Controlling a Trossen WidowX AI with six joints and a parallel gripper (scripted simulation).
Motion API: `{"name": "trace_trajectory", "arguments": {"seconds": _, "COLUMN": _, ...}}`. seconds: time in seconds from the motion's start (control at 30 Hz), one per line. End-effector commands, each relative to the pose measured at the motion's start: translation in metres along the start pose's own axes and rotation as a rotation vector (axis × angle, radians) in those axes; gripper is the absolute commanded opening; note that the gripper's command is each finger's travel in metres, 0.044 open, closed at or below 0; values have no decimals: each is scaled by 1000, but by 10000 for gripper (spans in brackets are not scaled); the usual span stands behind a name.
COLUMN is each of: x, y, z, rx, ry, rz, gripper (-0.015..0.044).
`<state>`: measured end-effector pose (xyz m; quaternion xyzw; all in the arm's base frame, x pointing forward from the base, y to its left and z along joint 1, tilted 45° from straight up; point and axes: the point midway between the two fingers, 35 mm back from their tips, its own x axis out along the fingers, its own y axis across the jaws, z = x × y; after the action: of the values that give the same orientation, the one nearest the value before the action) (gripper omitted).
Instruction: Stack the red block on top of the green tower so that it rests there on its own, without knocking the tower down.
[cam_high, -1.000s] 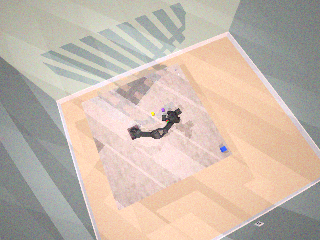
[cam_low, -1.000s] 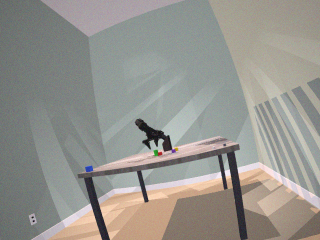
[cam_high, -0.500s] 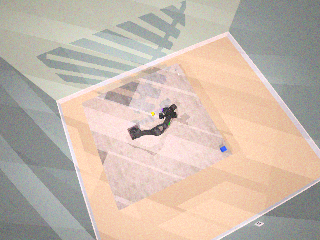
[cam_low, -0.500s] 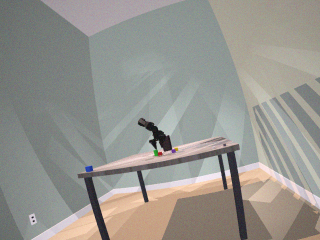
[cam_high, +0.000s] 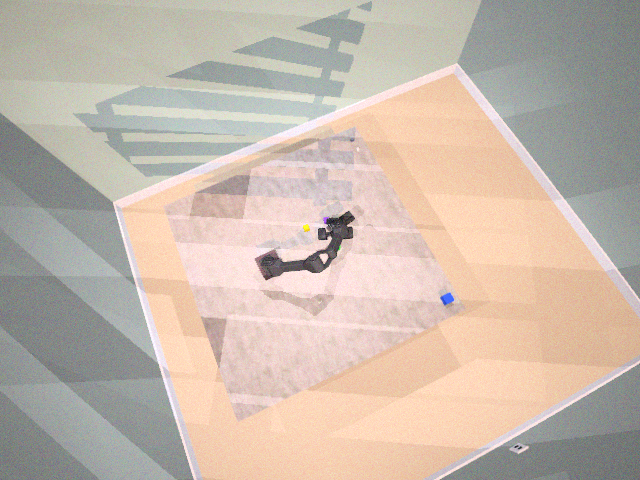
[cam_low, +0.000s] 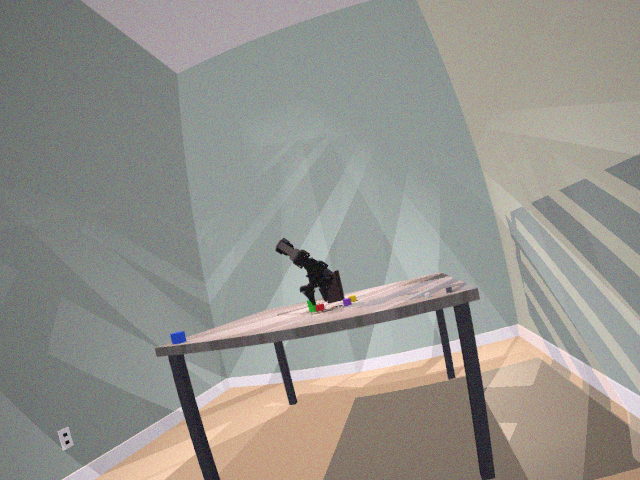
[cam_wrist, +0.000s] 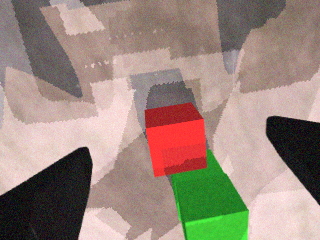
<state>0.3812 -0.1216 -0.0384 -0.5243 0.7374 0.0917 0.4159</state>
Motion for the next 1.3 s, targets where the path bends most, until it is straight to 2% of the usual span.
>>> {"name": "trace_trajectory", "arguments": {"seconds": 0.0, "x": 6, "y": 1, "z": -1, "rx": -5, "ry": 4, "rz": 0, "gripper": 440}}
{"name": "trace_trajectory", "arguments": {"seconds": 0.63, "x": 26, "y": 1, "z": -1, "rx": -5, "ry": 6, "rz": -1, "gripper": 440}}
{"name": "trace_trajectory", "arguments": {"seconds": 1.03, "x": 26, "y": 1, "z": -1, "rx": -5, "ry": 6, "rz": -1, "gripper": 125}}
{"name": "trace_trajectory", "arguments": {"seconds": 1.23, "x": 26, "y": 1, "z": -1, "rx": -5, "ry": 6, "rz": -1, "gripper": 85}}
{"name": "trace_trajectory", "arguments": {"seconds": 1.27, "x": 25, "y": 1, "z": -1, "rx": -5, "ry": 5, "rz": -1, "gripper": 59}}
